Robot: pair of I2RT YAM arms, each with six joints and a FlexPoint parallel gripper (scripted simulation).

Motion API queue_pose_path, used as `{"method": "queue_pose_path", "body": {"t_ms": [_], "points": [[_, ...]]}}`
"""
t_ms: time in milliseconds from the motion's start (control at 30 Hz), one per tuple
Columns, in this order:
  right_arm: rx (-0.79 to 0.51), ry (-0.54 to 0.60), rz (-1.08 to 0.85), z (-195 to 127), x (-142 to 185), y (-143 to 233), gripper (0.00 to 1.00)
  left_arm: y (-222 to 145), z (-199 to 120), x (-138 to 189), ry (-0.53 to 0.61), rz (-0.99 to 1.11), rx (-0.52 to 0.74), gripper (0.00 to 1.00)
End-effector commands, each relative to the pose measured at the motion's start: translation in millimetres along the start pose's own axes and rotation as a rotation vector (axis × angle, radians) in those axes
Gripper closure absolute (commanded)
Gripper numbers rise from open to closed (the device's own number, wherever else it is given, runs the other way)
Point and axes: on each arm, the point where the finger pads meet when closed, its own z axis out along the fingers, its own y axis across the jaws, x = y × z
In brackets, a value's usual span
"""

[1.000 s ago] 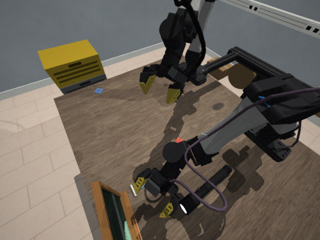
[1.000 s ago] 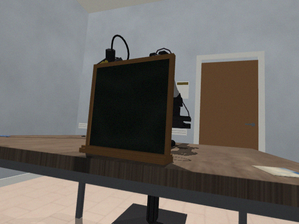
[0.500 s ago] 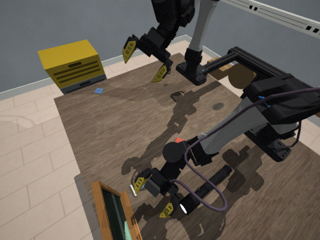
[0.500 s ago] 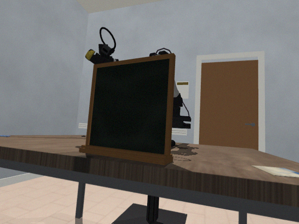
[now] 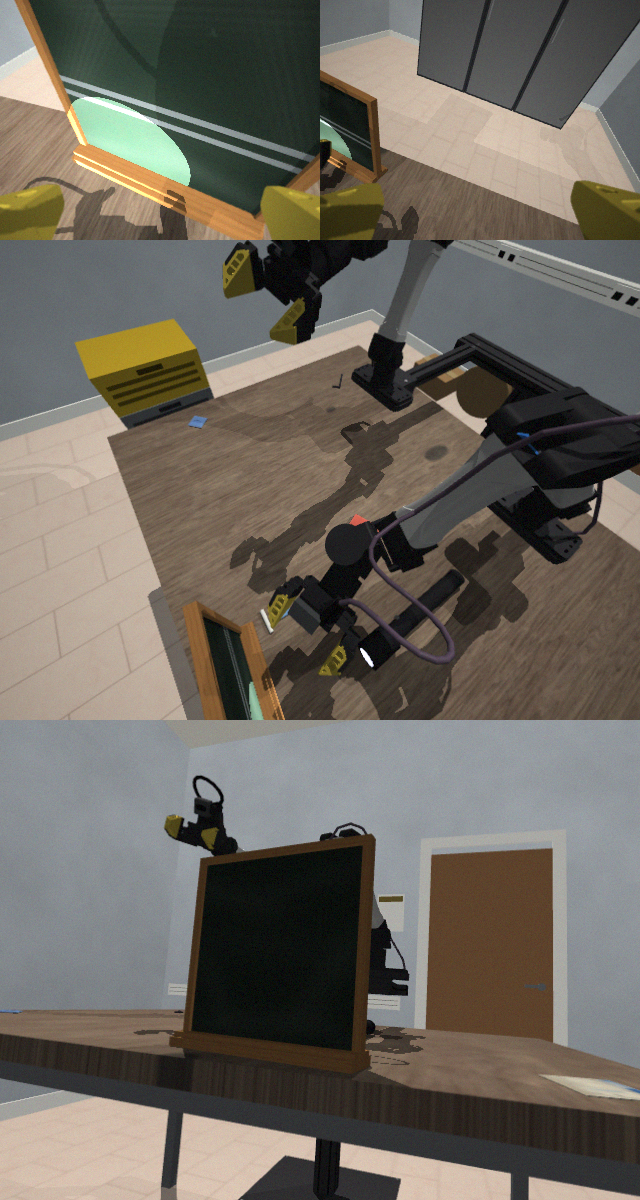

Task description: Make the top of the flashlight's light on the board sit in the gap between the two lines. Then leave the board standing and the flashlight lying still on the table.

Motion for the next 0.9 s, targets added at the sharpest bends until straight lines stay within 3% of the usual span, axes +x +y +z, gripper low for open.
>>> {"method": "queue_pose_path", "body": {"t_ms": [0, 367, 433, 633, 700, 867], "points": [[0.062, -0.076, 0.105, -12, -24, -21, 0.00, -7, -4, -31, -0.053, -0.042, 0.022, 0.00], [0.211, -0.223, 0.356, -58, -51, -81, 0.00, -7, -4, -31, -0.053, -0.042, 0.022, 0.00], [0.214, -0.181, 0.387, -53, -31, -80, 0.00, -7, -4, -31, -0.053, -0.042, 0.022, 0.00], [0.202, -0.188, 0.353, -60, -39, -80, 0.00, -7, -4, -31, -0.053, -0.042, 0.022, 0.00], [0.223, -0.254, 0.319, -71, -62, -88, 0.00, -7, -4, -31, -0.053, -0.042, 0.022, 0.00], [0.209, -0.224, 0.323, -59, -53, -84, 0.00, -7, -4, -31, -0.053, -0.042, 0.022, 0.00]]}}
